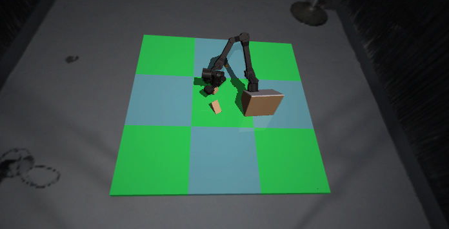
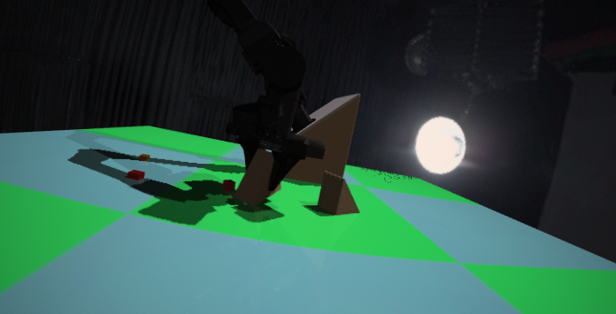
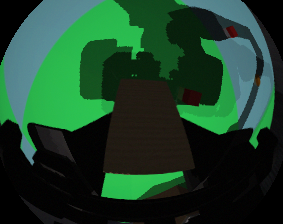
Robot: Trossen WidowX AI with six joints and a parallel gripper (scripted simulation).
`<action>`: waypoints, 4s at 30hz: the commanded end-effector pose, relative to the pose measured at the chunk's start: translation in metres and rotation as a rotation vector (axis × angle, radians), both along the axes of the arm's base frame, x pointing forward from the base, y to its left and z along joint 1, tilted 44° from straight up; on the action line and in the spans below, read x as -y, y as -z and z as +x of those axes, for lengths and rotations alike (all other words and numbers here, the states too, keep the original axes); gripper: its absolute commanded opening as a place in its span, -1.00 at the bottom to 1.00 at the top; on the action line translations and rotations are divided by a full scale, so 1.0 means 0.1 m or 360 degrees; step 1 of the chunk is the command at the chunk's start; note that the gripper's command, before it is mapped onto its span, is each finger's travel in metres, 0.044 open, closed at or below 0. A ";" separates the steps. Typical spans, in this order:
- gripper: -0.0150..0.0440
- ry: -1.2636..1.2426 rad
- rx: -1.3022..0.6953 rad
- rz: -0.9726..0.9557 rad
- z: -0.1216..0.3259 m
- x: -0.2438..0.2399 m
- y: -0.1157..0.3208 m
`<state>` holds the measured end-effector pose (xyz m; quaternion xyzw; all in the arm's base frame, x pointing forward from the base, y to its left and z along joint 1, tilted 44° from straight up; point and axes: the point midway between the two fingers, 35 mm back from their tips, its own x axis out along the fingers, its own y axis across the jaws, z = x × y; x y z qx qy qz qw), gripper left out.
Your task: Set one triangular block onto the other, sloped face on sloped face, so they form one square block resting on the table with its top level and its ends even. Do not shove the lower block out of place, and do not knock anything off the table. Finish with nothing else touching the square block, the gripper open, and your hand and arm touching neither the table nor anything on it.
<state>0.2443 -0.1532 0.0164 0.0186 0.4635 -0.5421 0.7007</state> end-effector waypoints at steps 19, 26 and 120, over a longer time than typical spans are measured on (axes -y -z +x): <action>-0.49 0.0517 -0.0399 0.0826 0.25 0.18 -0.35; -0.49 0.0655 -0.0516 0.1052 0.32 0.27 -0.41; 1.00 0.2167 0.4404 0.1009 -0.01 -0.35 -0.34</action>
